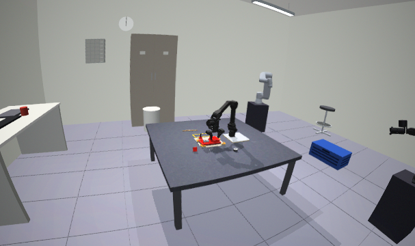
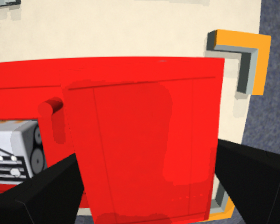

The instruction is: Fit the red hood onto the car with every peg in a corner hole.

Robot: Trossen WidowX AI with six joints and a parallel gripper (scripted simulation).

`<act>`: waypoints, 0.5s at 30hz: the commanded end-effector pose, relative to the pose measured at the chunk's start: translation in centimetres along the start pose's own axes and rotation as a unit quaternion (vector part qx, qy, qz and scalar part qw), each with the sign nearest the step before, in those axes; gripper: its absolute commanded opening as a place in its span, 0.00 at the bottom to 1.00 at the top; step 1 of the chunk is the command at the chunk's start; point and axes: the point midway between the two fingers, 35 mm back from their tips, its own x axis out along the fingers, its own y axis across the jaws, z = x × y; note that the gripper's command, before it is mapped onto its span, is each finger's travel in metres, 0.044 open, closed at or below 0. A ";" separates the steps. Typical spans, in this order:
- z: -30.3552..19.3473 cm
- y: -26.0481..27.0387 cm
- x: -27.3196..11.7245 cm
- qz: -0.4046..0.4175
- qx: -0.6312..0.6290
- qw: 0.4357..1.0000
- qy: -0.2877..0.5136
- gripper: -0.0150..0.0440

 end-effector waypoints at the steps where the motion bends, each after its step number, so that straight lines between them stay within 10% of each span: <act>1: 0.0 0.0 0.0 0.000 0.000 1.000 0.000 0.79; 15: 0.0 0.0 -1.4 0.000 0.000 1.000 0.000 0.26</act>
